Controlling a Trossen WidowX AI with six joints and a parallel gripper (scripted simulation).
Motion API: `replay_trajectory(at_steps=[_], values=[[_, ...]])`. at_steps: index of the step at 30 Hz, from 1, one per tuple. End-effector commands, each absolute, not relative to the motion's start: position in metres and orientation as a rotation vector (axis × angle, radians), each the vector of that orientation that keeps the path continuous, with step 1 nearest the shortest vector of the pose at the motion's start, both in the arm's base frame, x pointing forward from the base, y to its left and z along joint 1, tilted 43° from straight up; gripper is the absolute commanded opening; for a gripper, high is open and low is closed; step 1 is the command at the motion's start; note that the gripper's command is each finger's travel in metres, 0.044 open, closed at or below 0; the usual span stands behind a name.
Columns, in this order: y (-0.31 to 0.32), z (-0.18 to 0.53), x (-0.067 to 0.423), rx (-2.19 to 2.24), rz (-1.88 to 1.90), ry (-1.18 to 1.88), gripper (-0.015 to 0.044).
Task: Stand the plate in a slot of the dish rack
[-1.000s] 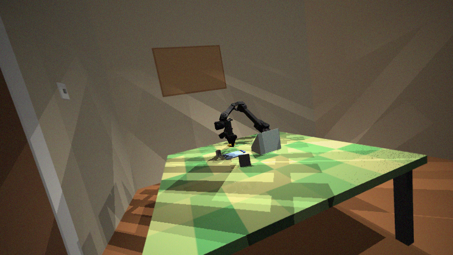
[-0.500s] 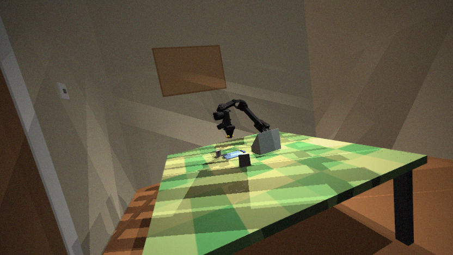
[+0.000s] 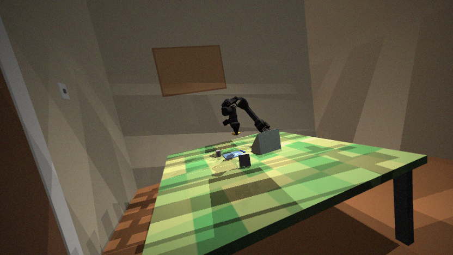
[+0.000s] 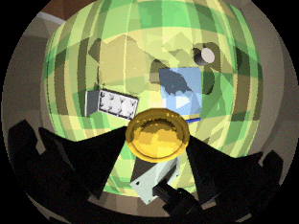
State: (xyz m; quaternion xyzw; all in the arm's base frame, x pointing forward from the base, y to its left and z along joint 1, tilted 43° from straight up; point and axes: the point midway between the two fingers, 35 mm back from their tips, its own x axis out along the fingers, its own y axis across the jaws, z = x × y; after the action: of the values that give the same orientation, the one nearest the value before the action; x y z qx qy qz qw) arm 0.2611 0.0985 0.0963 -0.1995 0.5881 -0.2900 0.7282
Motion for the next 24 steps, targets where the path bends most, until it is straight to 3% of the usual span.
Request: replay_trajectory(at_steps=[1, 9, 24], values=[[0.114, 0.073, 0.233, -0.355, -0.717, 1.256, 0.0], [0.116, 0.067, 0.228, -0.341, -0.722, 1.262, 0.0], [0.102, 0.025, 0.226, -0.359, -0.44, 1.557, 0.0]])
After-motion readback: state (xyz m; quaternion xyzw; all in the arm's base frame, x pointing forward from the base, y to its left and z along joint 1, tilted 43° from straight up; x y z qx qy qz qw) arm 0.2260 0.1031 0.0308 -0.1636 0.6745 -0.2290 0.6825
